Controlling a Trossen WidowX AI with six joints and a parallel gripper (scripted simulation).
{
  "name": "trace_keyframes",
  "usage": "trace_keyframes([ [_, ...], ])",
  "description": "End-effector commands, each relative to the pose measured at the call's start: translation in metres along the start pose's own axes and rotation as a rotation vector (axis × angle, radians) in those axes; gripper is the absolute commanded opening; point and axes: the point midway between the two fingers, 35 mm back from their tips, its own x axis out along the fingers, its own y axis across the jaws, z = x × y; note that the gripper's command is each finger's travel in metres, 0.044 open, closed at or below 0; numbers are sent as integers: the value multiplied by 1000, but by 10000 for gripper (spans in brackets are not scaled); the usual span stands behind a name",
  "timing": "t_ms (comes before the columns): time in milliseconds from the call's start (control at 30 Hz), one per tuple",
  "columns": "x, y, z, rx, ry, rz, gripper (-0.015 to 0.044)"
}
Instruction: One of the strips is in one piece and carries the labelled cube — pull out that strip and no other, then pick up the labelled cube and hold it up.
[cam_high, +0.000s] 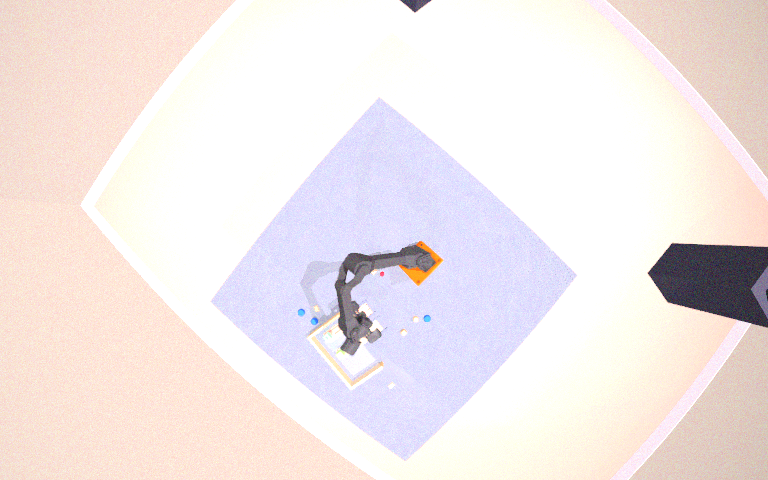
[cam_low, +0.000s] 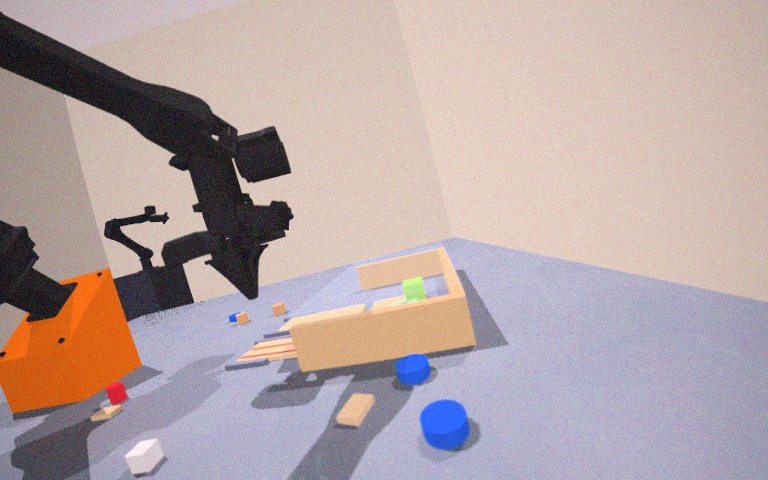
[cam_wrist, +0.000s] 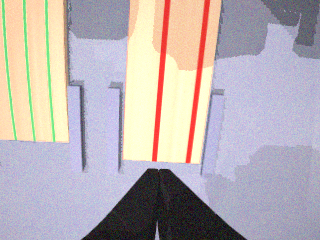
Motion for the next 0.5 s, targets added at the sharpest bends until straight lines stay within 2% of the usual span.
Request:
trace_keyframes([
  [0,3,-4,-1,14,40,-3,0],
  [467,22,-4,0,14,40,-2,0],
])
